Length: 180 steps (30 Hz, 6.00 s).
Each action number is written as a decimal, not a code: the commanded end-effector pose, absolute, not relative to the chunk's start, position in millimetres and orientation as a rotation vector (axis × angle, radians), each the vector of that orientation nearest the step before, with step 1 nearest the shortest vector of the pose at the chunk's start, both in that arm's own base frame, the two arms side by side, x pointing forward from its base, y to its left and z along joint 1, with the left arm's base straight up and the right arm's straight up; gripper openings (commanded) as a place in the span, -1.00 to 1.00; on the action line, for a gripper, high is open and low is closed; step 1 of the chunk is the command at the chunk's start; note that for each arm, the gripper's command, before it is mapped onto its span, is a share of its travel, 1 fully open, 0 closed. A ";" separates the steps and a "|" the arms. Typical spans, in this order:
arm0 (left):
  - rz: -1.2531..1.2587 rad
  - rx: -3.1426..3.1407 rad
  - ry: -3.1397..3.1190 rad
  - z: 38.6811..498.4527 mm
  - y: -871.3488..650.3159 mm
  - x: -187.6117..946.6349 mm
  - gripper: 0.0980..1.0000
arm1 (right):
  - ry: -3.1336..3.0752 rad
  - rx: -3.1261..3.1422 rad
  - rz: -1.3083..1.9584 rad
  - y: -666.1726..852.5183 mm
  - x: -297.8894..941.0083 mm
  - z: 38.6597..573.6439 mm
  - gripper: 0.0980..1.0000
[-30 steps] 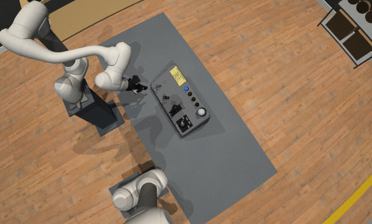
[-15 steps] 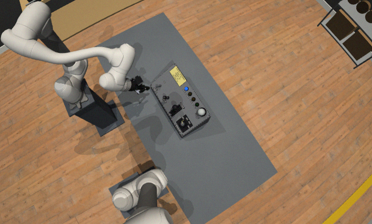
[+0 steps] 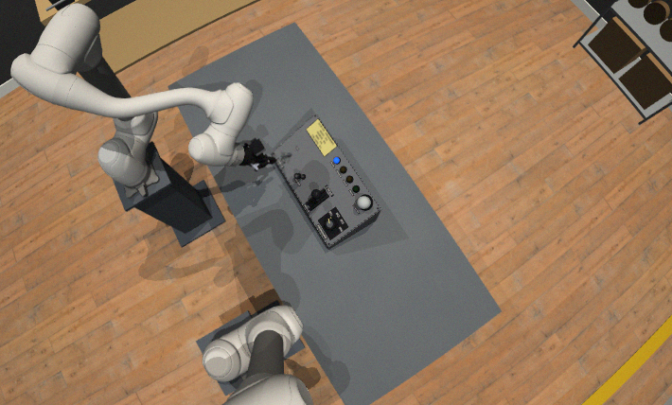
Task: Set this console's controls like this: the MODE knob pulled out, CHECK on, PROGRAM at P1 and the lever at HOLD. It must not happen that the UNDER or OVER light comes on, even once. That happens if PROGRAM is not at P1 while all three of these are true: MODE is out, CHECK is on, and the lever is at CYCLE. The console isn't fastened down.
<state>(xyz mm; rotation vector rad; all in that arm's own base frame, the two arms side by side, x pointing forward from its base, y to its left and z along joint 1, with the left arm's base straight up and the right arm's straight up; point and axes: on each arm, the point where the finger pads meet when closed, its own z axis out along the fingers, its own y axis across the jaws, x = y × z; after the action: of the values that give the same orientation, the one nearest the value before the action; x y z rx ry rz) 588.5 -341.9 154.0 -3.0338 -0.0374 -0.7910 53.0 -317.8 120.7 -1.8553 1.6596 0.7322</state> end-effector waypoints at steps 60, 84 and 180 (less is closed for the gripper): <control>-0.793 -3.034 -0.037 130.2 -341.7 602.9 -1.00 | 1.660 -1.856 0.731 -318.1 53.1 121.0 1.00; -0.793 -3.034 -0.037 133.0 -341.5 607.8 -1.00 | 1.660 -1.856 0.731 -318.1 53.1 121.0 1.00; -0.793 -3.034 -0.037 150.2 -341.2 621.4 -1.00 | 1.660 -1.856 0.731 -318.1 53.1 121.0 1.00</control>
<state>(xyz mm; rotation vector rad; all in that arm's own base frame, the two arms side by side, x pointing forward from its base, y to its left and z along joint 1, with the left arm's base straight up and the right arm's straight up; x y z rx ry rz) 621.9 -340.8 147.3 -3.0337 -0.0378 -0.7910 53.0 -317.8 120.7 -1.8553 1.6596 0.7322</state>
